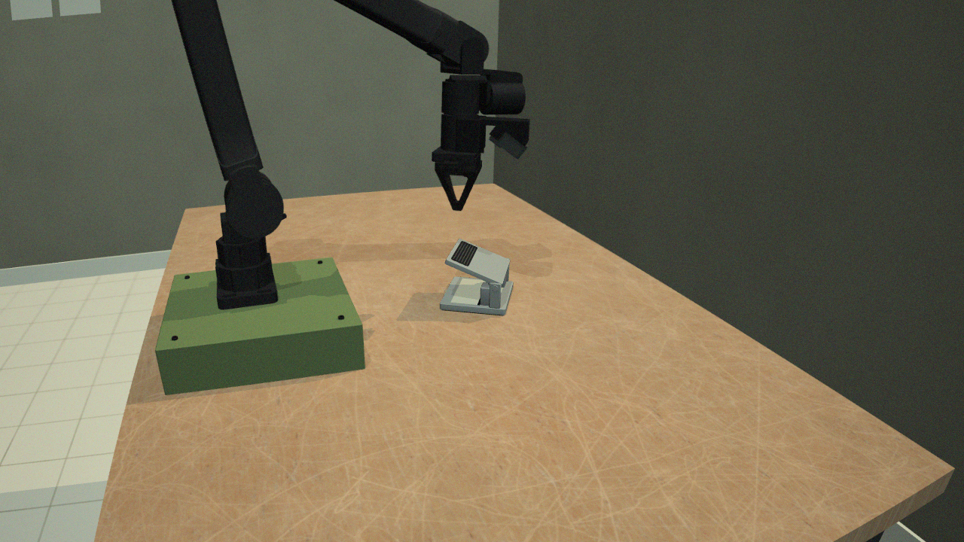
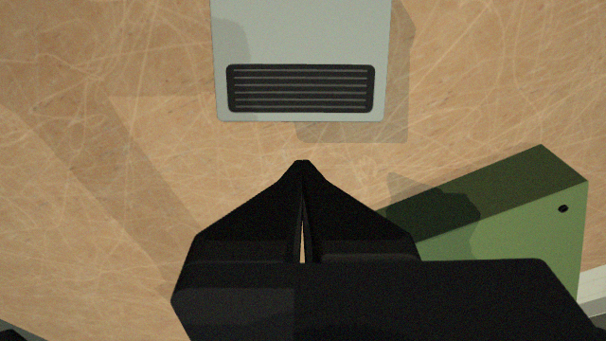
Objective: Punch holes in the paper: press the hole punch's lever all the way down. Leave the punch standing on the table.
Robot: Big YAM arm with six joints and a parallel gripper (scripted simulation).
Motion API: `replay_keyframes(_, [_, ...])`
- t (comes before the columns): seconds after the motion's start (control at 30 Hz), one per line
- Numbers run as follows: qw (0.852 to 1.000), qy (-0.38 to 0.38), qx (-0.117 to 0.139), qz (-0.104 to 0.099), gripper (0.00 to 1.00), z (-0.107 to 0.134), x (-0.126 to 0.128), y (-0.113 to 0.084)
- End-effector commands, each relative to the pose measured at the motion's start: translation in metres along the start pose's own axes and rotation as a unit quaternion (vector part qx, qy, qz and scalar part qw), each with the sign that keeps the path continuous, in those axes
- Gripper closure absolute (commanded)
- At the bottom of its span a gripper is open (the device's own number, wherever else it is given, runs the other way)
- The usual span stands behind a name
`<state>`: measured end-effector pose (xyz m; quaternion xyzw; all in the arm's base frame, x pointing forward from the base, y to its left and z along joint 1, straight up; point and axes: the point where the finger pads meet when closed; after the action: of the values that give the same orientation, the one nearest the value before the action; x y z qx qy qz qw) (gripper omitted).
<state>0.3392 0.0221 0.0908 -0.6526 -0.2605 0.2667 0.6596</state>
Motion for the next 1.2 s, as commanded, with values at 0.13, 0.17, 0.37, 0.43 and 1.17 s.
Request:
replay_keyframes(0.13, [0.999,0.011,-0.025,-0.027,1.00,-0.023,0.018,-0.019])
replay_keyframes(0.17, [0.999,0.011,-0.025,-0.027,1.00,-0.023,0.018,-0.019])
replay_keyframes(0.37, [0.999,0.011,-0.022,-0.024,1.00,-0.022,0.017,-0.015])
replay_keyframes(0.43, [1.000,0.011,-0.020,-0.021,1.00,-0.020,0.015,-0.011])
replay_keyframes(1.17, [1.000,0.011,-0.006,-0.005,1.00,-0.007,0.002,0.027])
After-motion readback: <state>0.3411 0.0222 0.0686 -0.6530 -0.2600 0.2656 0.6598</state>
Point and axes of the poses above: the point where the finger pads meet when closed, its own y axis out along the fingers, its own x axis across the jaws, z = x × y, and after that the axes turned 15 degrees about y, right-handed
